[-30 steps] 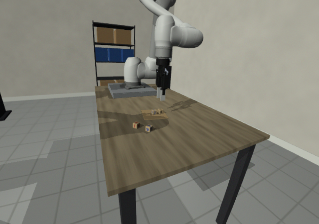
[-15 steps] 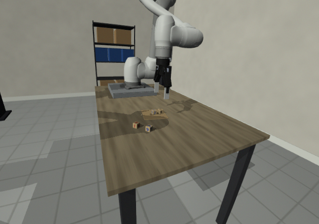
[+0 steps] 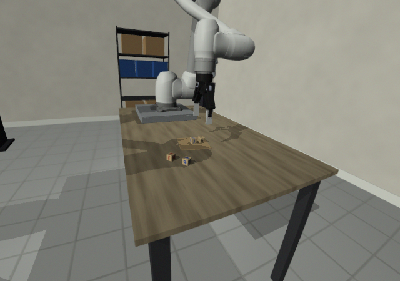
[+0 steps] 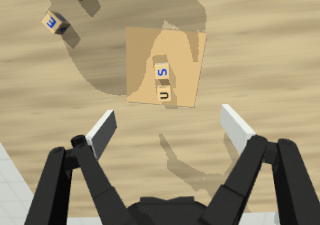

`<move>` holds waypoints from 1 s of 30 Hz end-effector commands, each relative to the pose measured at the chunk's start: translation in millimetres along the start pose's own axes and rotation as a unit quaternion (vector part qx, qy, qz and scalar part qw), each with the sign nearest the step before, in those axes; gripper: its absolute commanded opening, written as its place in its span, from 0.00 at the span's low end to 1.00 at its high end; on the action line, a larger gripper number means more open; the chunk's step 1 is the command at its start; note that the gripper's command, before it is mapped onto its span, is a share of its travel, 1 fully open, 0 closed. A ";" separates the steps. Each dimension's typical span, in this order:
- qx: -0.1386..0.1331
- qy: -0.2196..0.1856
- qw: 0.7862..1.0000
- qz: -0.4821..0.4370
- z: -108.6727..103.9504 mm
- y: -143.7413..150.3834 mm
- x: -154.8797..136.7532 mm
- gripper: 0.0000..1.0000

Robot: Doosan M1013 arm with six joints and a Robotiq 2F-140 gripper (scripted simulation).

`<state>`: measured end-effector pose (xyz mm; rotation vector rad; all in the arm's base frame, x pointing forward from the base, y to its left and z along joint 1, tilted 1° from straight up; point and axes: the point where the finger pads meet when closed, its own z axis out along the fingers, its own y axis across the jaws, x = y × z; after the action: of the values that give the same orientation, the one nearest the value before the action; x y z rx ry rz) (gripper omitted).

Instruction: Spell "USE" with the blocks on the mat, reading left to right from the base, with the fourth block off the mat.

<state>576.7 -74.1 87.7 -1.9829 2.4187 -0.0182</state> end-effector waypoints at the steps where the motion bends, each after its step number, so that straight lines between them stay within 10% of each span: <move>1: 0.001 0.001 1.000 0.000 -3.5 -2.1 -1.6 1.00; 23: 0.001 0.001 1.000 -0.001 -3.5 -2.6 -1.3 1.00; 30: 0.000 0.001 0.992 -0.128 -3.7 -78.2 44.3 1.00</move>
<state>617.1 -106.1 91.2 -2.1657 2.2626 -0.0380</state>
